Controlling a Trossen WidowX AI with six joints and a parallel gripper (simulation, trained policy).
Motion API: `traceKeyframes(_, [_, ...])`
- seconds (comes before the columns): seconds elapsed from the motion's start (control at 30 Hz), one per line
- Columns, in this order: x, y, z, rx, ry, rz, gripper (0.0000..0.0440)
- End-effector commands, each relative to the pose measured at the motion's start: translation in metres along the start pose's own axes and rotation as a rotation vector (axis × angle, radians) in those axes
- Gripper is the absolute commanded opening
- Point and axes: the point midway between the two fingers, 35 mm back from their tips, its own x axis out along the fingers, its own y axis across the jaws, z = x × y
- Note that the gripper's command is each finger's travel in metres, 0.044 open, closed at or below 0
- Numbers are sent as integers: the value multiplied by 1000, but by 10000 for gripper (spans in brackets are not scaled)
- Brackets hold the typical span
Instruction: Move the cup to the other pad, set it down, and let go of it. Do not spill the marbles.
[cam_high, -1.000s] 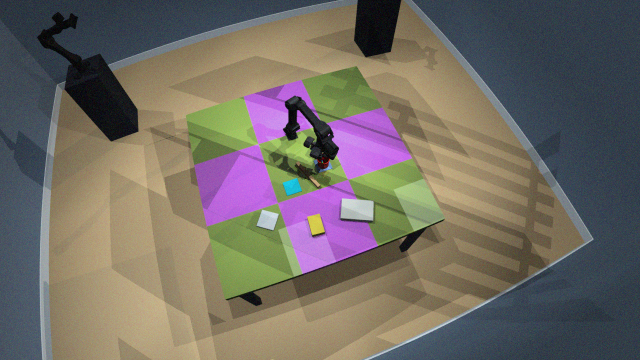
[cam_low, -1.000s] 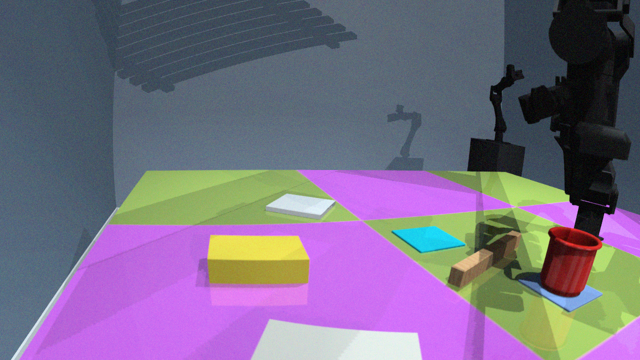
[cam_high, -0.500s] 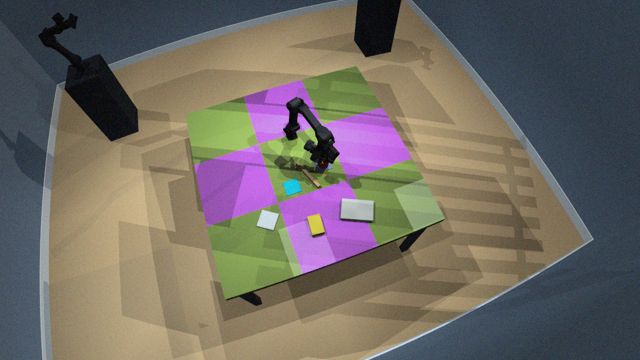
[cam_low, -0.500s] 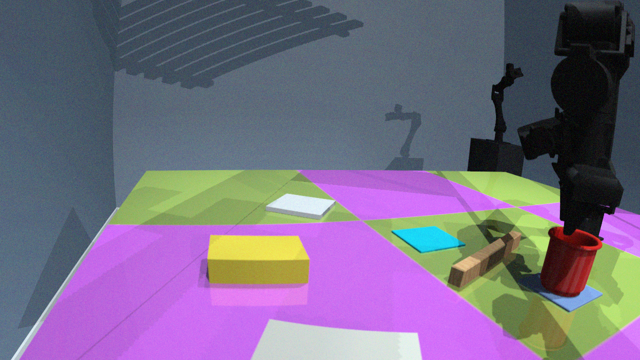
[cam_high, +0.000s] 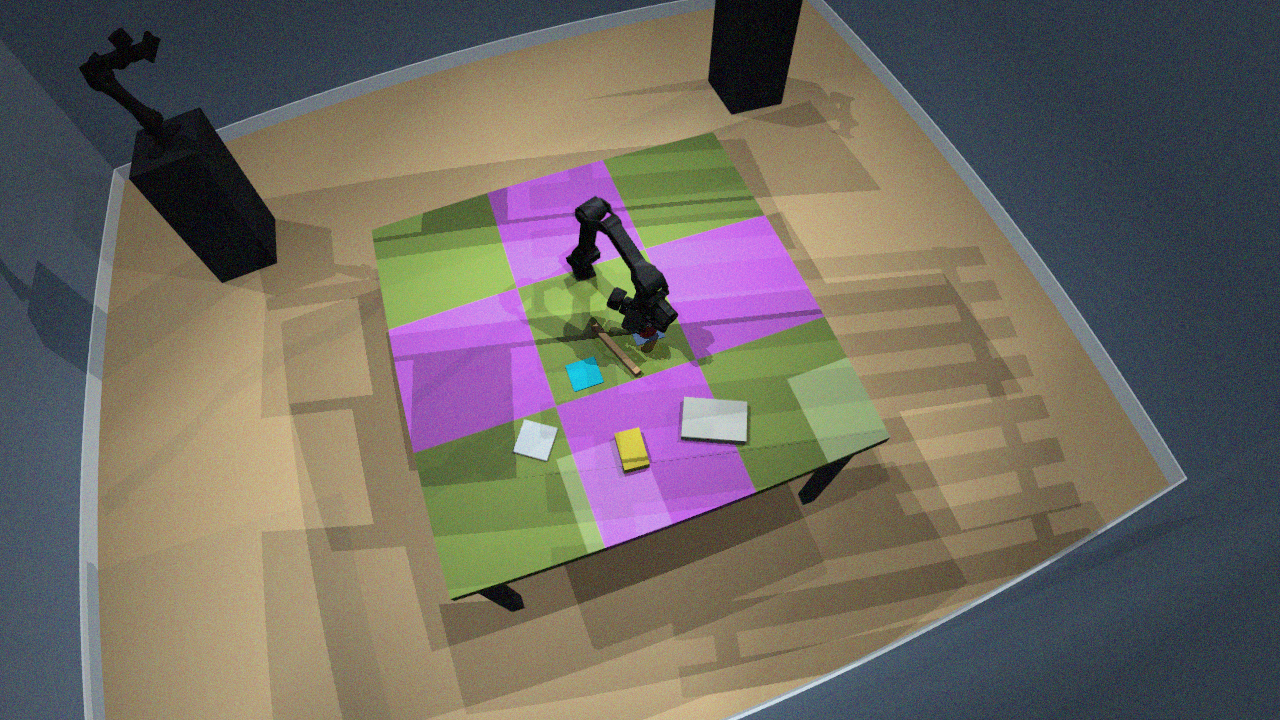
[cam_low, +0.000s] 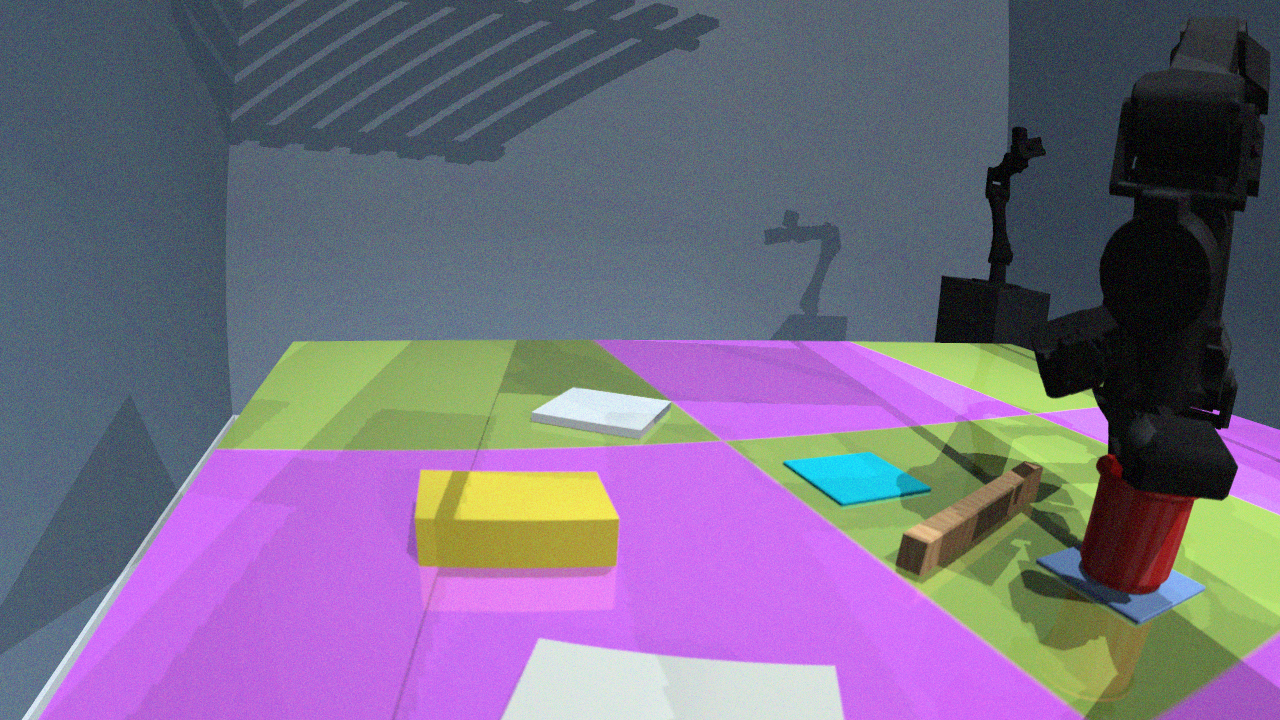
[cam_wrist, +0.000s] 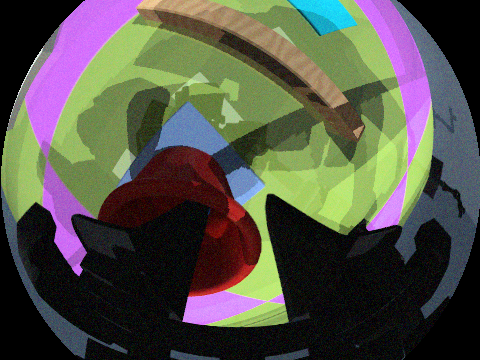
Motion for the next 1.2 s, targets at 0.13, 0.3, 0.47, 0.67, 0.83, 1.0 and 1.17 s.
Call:
traceKeyframes(0.13, [18, -3, 0, -68, -5, -12, 30])
traceKeyframes(0.3, [12, -2, 2, -72, -16, 8, 5])
traceKeyframes(0.47, [3, -1, 5, -57, -24, 32, 0])
traceKeyframes(0.67, [-12, -2, 9, -25, -29, 61, 0])
traceKeyframes(0.83, [-30, -4, 13, 18, -32, 96, 0])
traceKeyframes(1.0, [-50, -8, 20, 65, -40, 132, 0])
traceKeyframes(1.17, [-66, -12, 30, 111, -54, 163, 0])
